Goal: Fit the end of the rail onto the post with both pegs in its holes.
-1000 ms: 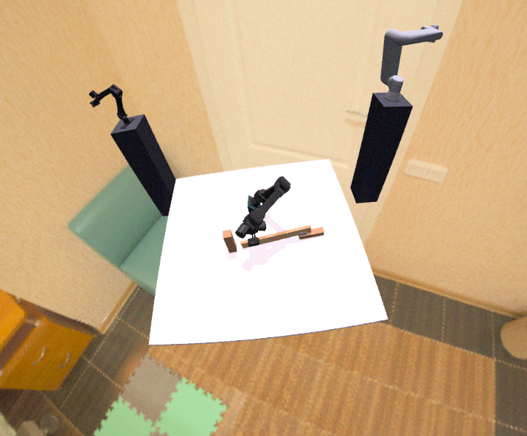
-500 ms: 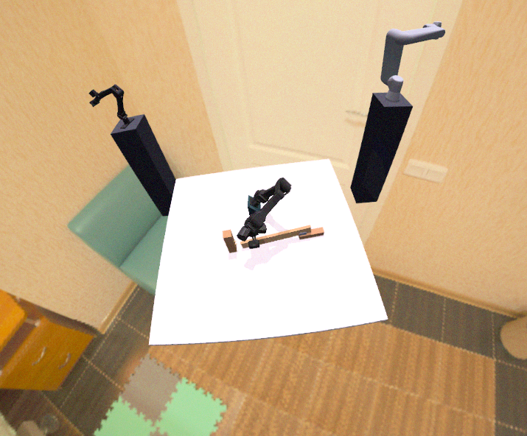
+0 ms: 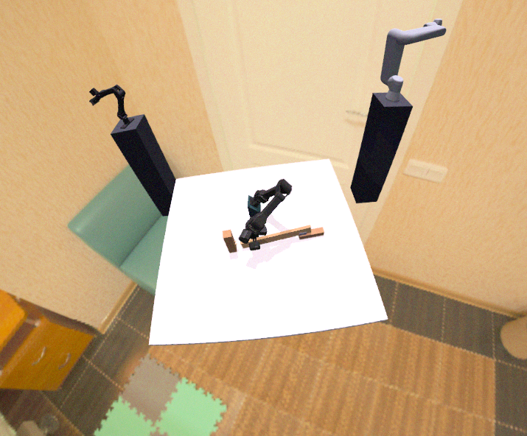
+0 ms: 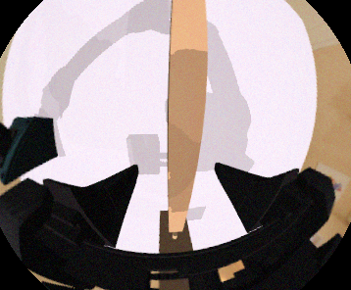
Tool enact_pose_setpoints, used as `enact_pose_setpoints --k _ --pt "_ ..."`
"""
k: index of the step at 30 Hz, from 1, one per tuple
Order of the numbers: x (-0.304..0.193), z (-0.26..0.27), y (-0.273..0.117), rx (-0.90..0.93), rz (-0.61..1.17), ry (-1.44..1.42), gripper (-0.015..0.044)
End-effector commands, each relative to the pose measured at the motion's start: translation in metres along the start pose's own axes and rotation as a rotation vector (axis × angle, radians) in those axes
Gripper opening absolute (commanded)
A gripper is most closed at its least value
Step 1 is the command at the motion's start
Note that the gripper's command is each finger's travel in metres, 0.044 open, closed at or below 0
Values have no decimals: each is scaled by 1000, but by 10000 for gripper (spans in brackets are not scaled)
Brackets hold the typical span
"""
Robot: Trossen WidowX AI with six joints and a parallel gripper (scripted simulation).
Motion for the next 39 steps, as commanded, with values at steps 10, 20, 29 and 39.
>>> enact_pose_setpoints --k 10,20,29,39 --pt "2 2 11 5 -7 2 282" --pt "2 2 11 5 -7 2 40" --pt "2 2 11 5 -7 2 0" --pt "2 2 10 5 -7 2 0"
Point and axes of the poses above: the point midway between the two fingers, 35 mm back from their tips, its own y axis out along the fingers, its own z axis across the jaws, x = y × z, the point moved 2 cm from there along -y, back along the fingers, and after that the axes turned 5 degrees about -y, right-handed, at the moved point
